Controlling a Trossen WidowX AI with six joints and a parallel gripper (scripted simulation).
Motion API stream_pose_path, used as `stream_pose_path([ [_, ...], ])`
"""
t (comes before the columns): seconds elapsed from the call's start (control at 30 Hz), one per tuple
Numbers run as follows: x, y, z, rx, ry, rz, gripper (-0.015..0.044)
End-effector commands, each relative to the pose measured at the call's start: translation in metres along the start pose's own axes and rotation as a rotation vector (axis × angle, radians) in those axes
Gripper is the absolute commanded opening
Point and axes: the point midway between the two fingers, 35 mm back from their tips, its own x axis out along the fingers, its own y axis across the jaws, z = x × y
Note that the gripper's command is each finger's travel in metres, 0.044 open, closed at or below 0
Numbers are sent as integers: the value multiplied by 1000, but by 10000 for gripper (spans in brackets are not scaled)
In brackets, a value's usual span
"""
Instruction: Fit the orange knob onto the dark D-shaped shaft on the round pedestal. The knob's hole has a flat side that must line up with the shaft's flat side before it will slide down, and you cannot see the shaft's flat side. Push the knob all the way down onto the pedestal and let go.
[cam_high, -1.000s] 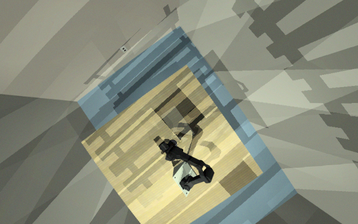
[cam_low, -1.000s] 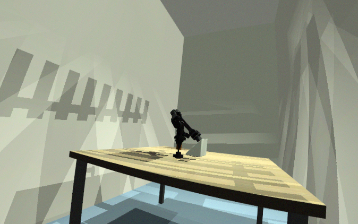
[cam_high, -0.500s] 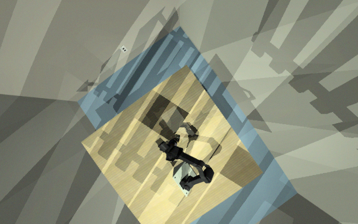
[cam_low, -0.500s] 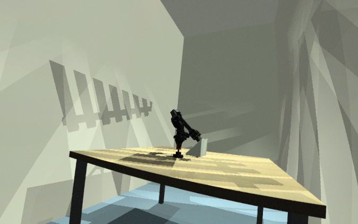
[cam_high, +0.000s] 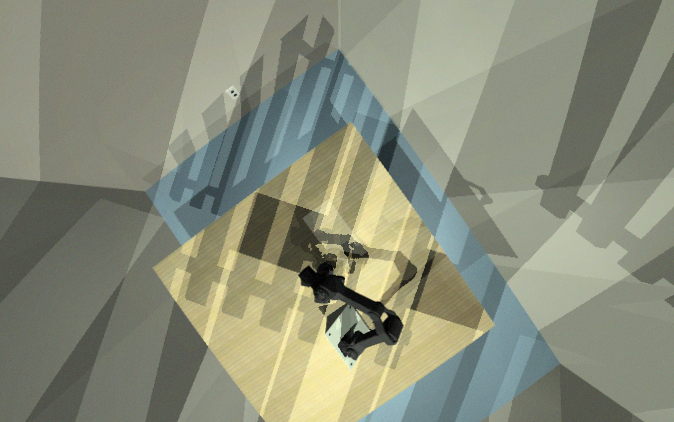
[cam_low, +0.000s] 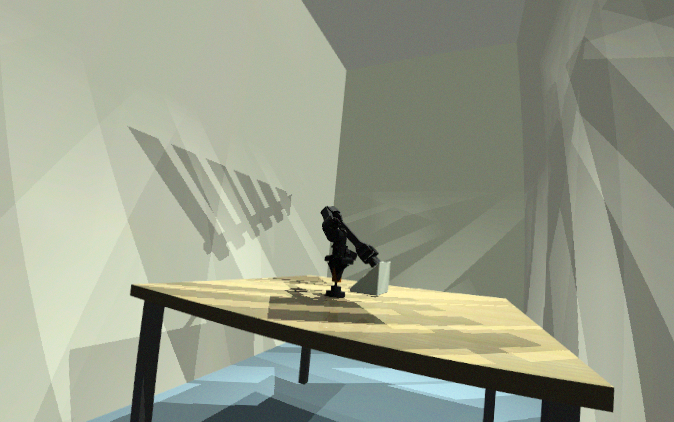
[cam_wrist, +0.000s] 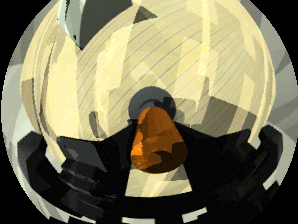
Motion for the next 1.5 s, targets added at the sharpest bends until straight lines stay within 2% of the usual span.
stream_pose_path([
  [0.0,0,0,0,-4,2,0,0],
  [0.47,-4,0,-1,-13,2,0,0],
  [0.73,-2,0,-1,-213,2,0,0],
  [1.47,-2,0,0,-213,2,0,0],
])
